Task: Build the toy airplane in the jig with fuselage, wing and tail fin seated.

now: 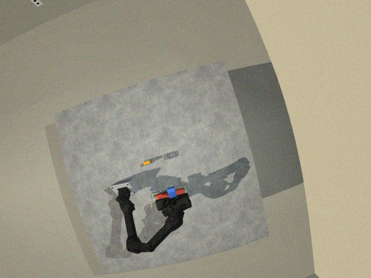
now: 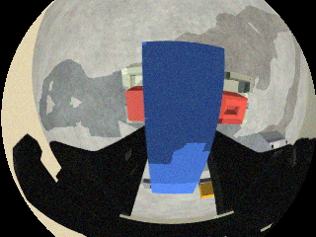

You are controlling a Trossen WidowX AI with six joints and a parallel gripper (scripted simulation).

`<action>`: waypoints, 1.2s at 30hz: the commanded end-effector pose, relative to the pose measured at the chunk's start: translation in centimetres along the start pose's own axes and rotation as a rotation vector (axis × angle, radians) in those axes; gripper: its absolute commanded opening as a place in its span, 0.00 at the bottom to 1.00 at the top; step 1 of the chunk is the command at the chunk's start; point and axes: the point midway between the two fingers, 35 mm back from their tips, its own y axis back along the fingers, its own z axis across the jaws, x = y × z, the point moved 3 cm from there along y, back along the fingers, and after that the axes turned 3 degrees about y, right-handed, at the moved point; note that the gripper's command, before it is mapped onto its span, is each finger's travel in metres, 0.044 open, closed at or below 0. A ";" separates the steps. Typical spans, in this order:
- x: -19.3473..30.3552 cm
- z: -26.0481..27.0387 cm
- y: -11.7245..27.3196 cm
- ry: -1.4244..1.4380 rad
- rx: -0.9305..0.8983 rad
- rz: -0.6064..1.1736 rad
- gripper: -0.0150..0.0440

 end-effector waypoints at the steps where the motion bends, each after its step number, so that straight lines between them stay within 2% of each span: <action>1: 0.0 0.0 0.0 -0.005 -0.003 -0.004 0.58; 9: 0.0 0.0 -0.1 -0.005 -0.003 -0.004 0.58; 36: -0.2 0.1 -4.0 -0.006 -0.003 -0.006 0.58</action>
